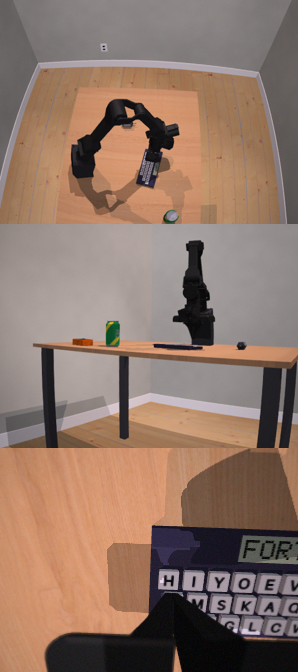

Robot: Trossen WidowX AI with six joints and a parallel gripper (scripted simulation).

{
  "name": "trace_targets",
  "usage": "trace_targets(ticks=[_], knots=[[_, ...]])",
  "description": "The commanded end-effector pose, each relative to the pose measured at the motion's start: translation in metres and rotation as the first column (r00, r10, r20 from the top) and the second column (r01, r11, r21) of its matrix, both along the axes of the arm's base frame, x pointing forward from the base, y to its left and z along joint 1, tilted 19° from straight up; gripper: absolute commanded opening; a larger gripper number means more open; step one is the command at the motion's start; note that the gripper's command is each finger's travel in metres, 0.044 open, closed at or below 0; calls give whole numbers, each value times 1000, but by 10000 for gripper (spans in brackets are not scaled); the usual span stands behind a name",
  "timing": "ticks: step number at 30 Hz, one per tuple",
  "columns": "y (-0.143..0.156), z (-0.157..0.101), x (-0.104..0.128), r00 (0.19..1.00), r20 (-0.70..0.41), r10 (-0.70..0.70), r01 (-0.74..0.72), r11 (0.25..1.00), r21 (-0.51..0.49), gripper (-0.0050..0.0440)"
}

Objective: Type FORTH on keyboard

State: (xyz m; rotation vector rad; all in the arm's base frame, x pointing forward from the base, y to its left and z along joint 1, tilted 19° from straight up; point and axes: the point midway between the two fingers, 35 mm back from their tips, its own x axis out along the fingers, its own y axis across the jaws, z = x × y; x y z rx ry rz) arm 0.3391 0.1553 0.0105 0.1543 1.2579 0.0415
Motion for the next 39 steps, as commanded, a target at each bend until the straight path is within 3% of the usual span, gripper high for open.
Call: trace_targets(ticks=[1,19,39], knots=[[3,-2,10,1000,21,-7,7,1000,8,-50],[3,-23,14,1000,14,-7,7,1000,5,-50],[5,-21,16,1000,22,-6,6,1000,9,-50]])
